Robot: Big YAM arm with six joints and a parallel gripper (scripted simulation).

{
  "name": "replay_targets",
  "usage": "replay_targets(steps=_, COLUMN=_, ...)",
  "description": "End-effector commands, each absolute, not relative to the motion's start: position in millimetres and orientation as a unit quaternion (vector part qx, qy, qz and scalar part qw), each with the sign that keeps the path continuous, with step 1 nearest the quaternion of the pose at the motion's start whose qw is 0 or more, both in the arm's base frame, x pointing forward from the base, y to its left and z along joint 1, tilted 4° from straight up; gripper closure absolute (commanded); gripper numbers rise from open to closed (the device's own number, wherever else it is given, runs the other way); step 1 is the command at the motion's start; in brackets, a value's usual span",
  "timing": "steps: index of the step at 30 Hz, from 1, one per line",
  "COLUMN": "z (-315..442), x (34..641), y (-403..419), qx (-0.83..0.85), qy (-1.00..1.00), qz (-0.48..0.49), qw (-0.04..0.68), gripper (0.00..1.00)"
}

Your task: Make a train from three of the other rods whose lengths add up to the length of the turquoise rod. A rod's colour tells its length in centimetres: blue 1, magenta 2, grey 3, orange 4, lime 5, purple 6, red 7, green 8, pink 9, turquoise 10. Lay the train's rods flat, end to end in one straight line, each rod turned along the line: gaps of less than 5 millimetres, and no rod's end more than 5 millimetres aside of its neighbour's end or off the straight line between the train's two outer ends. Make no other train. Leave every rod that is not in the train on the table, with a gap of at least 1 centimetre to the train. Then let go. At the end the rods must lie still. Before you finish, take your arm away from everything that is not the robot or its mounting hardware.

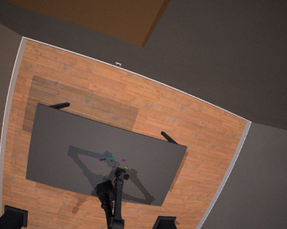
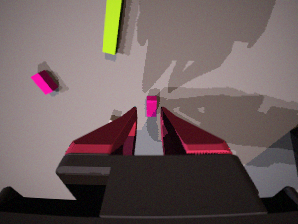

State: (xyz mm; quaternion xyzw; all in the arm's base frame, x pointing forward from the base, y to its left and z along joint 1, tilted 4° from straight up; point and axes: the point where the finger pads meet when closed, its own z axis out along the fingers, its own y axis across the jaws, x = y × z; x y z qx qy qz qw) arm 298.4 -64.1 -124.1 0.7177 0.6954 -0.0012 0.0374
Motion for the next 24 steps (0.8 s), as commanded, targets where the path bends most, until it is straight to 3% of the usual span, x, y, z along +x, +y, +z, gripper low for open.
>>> replay_targets(steps=1, z=-128.4, x=300.1, y=-65.6, qx=0.720, qy=0.693, qz=-0.003, qw=0.038, gripper=0.76)
replay_targets(steps=24, z=-129.9, x=292.5, y=-57.4, qx=0.719, qy=0.694, qz=-0.005, qw=0.035, gripper=0.76)
